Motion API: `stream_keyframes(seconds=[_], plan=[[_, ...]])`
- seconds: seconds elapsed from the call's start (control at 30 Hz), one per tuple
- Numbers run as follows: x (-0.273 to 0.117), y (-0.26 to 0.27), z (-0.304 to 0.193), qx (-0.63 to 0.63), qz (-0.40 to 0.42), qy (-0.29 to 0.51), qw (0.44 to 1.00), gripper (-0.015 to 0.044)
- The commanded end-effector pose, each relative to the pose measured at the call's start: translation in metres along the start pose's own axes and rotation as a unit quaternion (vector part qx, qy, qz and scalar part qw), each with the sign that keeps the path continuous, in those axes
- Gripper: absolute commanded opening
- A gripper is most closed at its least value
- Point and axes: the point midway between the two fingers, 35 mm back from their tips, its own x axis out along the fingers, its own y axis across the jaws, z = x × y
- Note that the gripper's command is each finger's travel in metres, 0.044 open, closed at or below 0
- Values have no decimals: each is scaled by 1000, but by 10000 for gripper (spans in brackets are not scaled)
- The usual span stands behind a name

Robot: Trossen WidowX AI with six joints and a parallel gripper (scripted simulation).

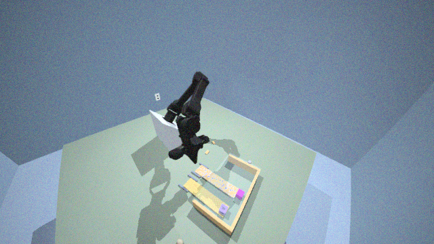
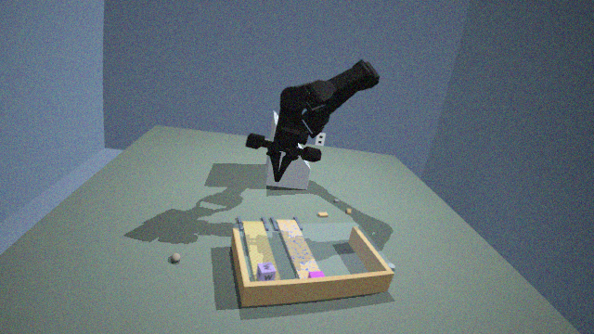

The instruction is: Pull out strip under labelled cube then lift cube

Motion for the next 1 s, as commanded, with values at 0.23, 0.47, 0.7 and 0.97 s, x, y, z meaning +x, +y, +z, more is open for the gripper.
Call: stream_keyframes(seconds=[0.23, 0.47, 0.7, 0.97], plan=[[51, -26, -3, -37, 42, 166, 985, 0], [68, -33, -14, -51, 74, 232, 969, 0], [74, -33, -17, -51, 74, 232, 969, 0], [86, -31, -23, -51, 74, 232, 969, 0]])
